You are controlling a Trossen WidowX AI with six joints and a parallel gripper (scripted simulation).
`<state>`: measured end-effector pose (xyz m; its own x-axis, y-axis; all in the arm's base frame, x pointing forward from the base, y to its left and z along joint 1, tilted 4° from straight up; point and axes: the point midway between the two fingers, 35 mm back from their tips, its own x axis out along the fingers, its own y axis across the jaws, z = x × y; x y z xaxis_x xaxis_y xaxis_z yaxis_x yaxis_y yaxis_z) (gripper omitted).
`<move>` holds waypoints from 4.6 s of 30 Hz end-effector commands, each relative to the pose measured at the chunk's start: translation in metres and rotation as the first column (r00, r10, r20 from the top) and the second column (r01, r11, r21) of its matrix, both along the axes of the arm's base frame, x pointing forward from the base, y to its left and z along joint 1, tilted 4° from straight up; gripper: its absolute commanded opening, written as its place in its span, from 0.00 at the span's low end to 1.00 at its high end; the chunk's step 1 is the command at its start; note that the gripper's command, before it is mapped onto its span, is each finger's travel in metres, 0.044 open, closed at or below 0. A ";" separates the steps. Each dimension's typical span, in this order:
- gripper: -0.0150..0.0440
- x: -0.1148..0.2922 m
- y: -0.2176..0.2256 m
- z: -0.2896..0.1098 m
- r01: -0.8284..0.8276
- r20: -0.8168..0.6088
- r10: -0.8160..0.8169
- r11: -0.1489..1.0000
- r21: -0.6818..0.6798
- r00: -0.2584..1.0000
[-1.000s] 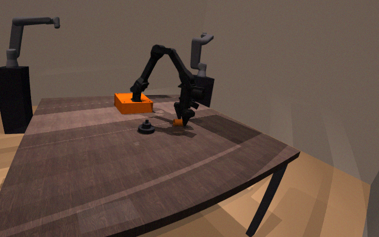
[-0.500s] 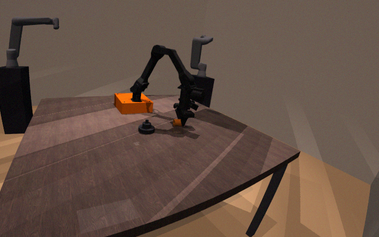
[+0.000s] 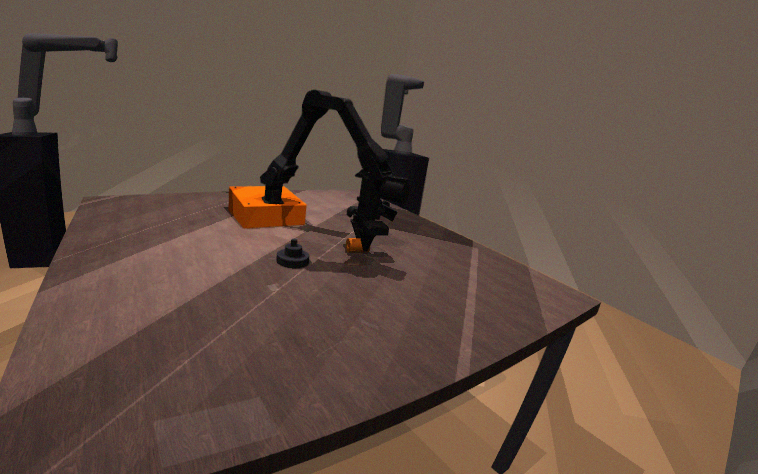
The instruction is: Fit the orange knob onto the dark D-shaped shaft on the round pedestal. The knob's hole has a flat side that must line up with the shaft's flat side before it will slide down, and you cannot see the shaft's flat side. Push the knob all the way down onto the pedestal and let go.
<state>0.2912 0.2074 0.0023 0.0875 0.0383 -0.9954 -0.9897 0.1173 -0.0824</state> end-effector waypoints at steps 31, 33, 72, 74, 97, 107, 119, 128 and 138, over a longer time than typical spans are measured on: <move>0.56 -0.004 -0.025 0.013 -0.045 0.055 0.025 0.911 0.409 0.998; 0.56 -0.004 -0.026 0.013 -0.049 0.059 0.026 0.899 0.435 0.998; 0.56 -0.008 -0.064 0.011 -0.125 0.136 0.019 0.528 0.840 0.991; 0.56 -0.009 -0.066 0.011 -0.129 0.139 0.017 0.504 0.854 0.990; 0.69 -0.010 -0.076 0.007 -0.148 0.156 0.007 0.356 0.923 0.988; 0.69 -0.010 -0.076 0.007 -0.148 0.156 0.007 0.356 0.923 0.988; 0.69 -0.010 -0.076 0.007 -0.148 0.156 0.007 0.356 0.923 0.988; 1.00 -0.010 -0.076 0.007 -0.148 0.156 0.007 0.356 0.923 0.988; 1.00 -0.009 -0.077 0.014 -0.149 0.157 0.007 0.356 0.922 0.988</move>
<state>0.2812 0.1308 0.0097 0.1304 0.9436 -0.3044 -0.9907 0.1119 -0.0775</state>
